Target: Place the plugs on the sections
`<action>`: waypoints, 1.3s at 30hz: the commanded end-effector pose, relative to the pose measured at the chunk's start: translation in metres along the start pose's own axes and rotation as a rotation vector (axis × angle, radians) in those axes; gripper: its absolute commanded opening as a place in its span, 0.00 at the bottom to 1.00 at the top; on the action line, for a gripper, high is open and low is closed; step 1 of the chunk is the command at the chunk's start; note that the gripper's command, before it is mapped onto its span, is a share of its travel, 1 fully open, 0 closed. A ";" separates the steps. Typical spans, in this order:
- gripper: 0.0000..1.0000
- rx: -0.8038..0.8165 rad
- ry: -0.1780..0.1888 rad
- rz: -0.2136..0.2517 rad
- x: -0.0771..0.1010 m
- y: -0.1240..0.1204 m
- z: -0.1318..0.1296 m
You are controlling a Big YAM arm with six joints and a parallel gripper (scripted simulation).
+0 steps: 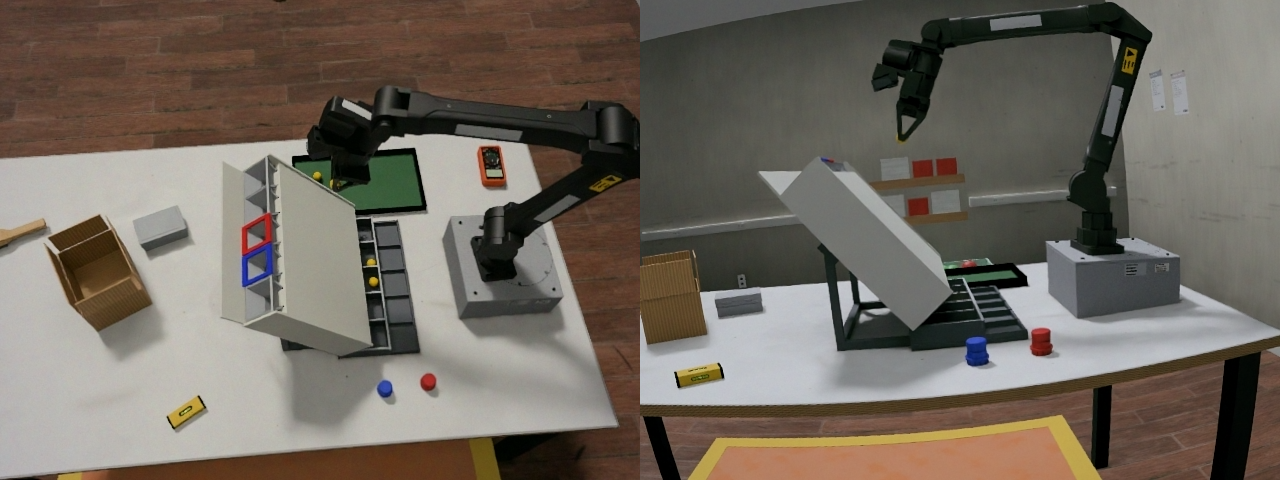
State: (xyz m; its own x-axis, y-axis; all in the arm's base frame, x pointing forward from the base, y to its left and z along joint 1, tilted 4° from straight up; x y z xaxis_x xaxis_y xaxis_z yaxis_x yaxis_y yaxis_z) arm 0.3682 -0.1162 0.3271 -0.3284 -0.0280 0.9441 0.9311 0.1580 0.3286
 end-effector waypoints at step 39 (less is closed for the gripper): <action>0.00 0.003 -0.029 -0.053 -0.042 0.165 -0.041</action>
Point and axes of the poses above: the point where the finger pads meet when closed, its own x axis back along the fingers, its own z axis across the jaws, y = z × x, the point moved 9 cm from there along x, back along the fingers, and after that the axes turned 14 degrees about x, right-handed, at the moved point
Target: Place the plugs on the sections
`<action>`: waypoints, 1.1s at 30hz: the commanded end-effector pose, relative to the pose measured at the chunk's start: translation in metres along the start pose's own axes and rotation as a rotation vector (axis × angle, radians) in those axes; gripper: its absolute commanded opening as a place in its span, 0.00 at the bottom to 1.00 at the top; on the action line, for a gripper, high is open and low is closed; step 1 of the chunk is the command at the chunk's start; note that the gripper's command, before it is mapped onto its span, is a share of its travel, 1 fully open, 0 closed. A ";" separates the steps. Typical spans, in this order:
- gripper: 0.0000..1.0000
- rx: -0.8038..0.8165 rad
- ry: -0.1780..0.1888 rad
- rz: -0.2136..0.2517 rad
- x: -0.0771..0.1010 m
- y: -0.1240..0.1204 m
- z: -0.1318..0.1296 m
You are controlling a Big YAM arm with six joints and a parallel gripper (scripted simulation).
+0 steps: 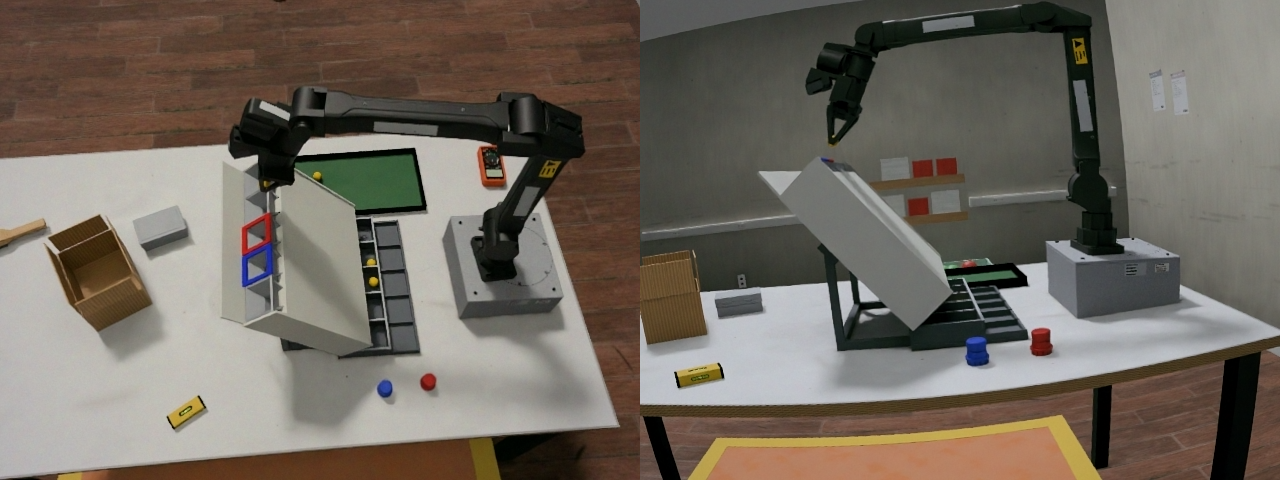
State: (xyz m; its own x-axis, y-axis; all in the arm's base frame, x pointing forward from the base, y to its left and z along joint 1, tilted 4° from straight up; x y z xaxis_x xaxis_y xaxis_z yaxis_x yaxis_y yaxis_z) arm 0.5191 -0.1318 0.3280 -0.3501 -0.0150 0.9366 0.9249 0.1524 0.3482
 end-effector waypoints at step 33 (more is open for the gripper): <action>0.00 0.003 -0.002 -0.008 0.004 0.031 -0.003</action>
Point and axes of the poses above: the point where the finger pads meet when closed, its own x axis back along the fingers, its own z axis across the jaws, y = z × x, the point moved 9 cm from there along x, back along the fingers, and after that the axes turned 14 degrees about x, right-handed, at the moved point
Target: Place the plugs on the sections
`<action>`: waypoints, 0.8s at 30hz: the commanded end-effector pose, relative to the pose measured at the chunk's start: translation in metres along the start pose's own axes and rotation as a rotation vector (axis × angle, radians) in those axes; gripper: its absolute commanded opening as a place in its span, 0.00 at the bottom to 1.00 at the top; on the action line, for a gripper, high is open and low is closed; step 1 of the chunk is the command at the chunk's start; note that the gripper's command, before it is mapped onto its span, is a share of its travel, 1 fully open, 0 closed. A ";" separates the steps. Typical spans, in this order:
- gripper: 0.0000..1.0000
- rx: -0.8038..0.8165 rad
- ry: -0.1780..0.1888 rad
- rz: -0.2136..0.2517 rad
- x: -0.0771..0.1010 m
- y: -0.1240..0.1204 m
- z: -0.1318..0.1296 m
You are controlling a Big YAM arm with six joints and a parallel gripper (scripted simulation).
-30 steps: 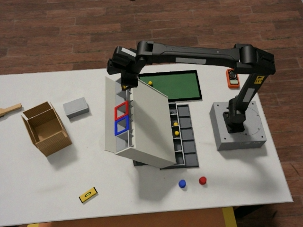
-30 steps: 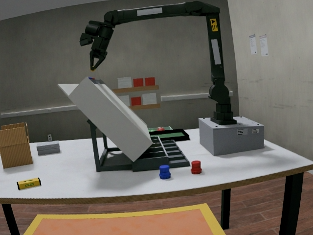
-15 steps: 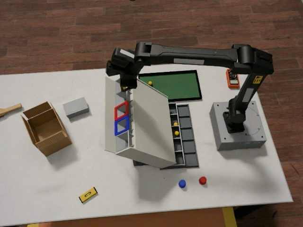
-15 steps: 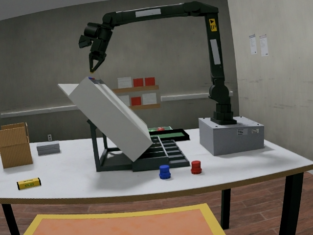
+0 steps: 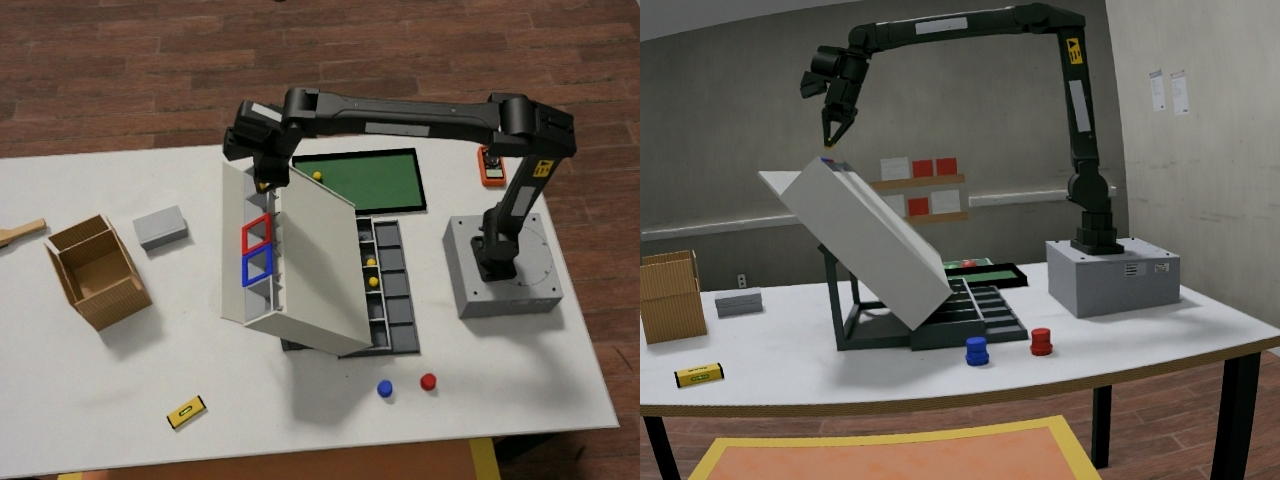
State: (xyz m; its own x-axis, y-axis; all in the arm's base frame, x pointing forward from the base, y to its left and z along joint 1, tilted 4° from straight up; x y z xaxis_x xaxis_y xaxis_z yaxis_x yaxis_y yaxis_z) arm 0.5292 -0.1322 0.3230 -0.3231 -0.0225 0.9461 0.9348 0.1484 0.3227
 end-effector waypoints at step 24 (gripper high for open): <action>0.00 0.015 -0.024 -0.062 0.013 0.021 0.000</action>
Point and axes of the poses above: the point where the finger pads meet when closed, its own x axis back along the fingers, its own z axis across the jaws, y = z × x, the point moved 9 cm from there along x, back along the fingers, and after that the axes turned 14 degrees about x, right-handed, at the moved point
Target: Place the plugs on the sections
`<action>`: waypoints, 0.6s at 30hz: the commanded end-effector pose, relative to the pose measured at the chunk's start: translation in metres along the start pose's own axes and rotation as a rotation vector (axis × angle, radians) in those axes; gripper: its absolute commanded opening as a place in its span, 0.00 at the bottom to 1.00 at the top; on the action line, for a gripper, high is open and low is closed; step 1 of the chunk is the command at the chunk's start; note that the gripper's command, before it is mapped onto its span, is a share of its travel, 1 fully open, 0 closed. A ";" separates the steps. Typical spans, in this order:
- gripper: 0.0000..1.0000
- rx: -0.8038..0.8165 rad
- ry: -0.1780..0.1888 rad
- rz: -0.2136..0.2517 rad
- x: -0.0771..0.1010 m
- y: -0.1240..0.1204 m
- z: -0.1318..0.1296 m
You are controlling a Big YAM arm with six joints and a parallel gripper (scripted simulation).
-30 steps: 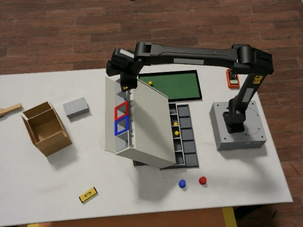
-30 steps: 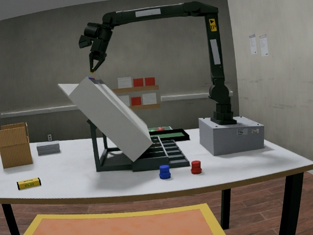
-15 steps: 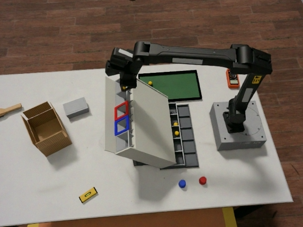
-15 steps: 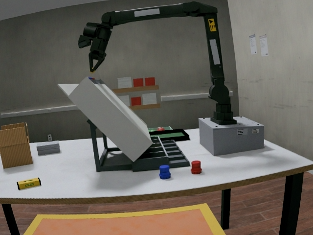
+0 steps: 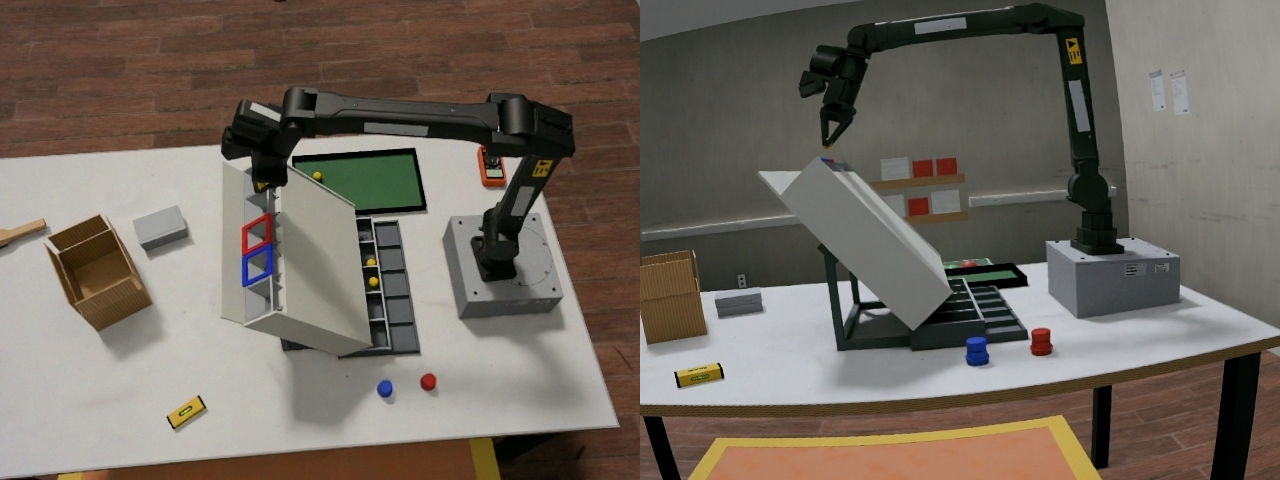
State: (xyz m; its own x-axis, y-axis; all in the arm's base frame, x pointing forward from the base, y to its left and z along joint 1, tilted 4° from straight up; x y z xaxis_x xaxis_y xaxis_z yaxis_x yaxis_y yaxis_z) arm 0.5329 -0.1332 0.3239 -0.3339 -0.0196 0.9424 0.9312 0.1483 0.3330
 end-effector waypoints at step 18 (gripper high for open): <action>0.00 0.014 -0.019 -0.050 0.014 0.021 0.002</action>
State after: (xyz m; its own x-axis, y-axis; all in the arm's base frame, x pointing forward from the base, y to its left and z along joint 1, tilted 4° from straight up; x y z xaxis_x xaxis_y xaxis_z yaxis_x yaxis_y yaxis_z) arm 0.5329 -0.1332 0.3239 -0.3338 -0.0197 0.9424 0.9312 0.1484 0.3330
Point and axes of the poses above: the point where the finger pads meet when closed, its own x axis back along the fingers, its own z axis across the jaws, y = z × x, the point moved 9 cm from there along x, back along the fingers, and after that the axes turned 14 degrees about x, right-handed, at the moved point
